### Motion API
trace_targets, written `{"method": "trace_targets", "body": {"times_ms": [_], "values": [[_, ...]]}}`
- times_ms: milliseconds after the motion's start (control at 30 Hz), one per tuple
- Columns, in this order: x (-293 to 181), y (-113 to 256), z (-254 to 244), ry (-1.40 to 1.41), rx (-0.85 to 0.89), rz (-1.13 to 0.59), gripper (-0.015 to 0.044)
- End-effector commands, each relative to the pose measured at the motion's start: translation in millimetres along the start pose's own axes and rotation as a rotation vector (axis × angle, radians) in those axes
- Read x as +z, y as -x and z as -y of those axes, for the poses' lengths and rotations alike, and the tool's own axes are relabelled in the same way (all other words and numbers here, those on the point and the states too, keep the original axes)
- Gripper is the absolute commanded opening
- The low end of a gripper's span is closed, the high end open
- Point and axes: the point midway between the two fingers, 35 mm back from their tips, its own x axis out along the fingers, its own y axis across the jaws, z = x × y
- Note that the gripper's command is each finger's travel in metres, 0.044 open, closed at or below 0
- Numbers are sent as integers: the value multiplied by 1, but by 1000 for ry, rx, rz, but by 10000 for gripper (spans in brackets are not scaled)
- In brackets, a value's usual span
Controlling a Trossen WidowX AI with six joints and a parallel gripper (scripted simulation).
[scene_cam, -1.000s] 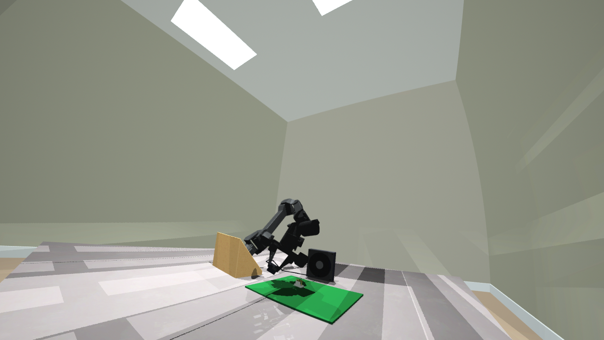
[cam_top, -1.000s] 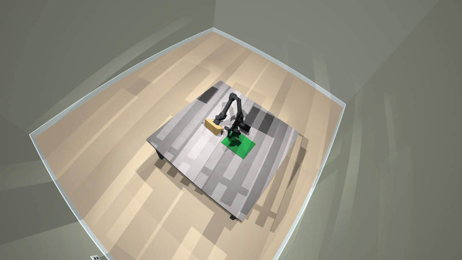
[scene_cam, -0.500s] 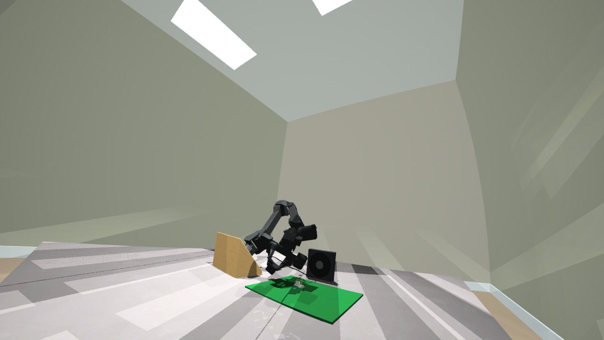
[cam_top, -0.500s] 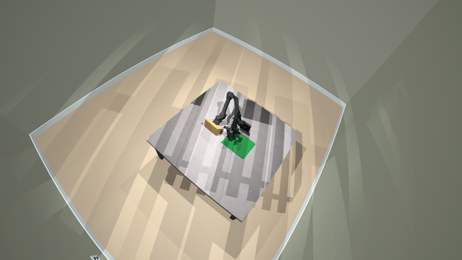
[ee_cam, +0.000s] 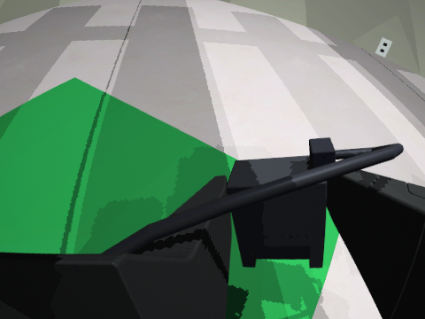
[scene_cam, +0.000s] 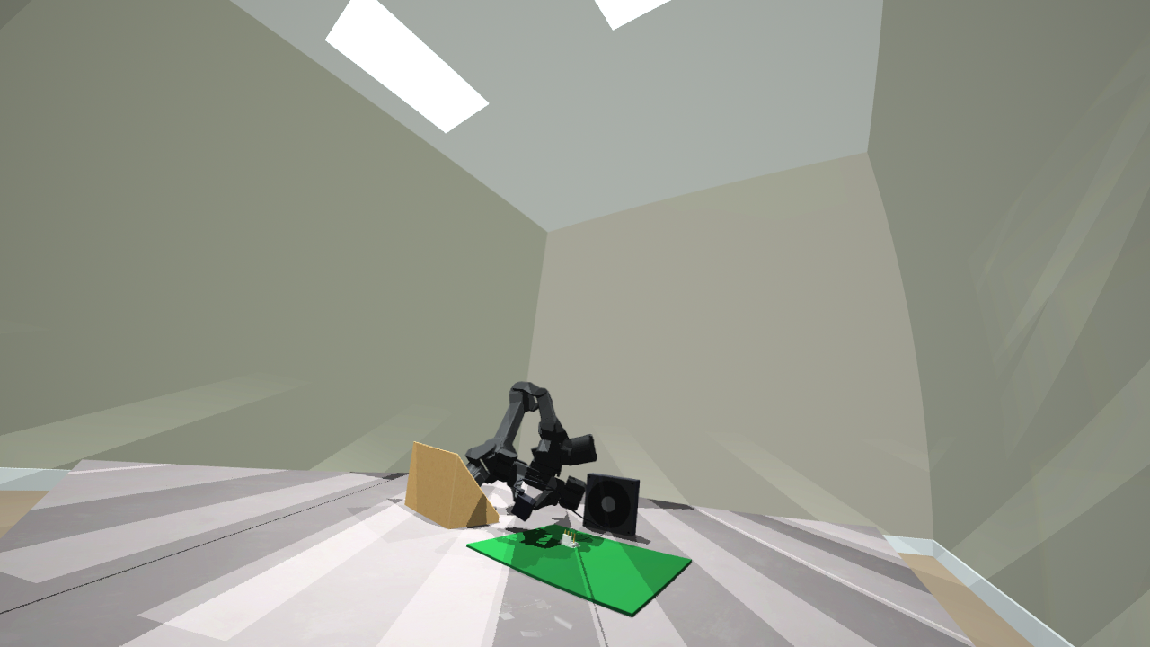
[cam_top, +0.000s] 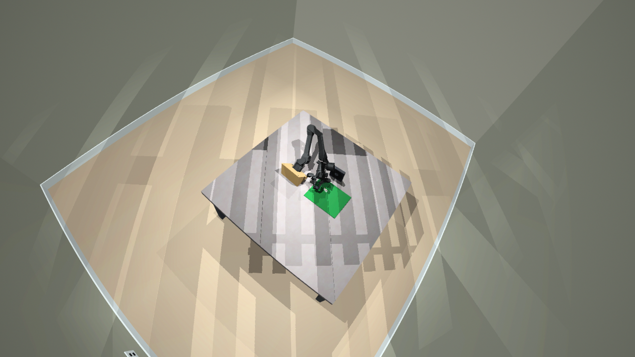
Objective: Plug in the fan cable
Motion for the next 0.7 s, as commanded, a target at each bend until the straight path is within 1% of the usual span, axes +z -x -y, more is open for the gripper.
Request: {"method": "trace_targets", "body": {"times_ms": [0,500,667], "values": [[1,2,1,-41,27,64,0],[3,14,-2,-204,175,251,0],[3,15,-2,-221,191,266,0]]}}
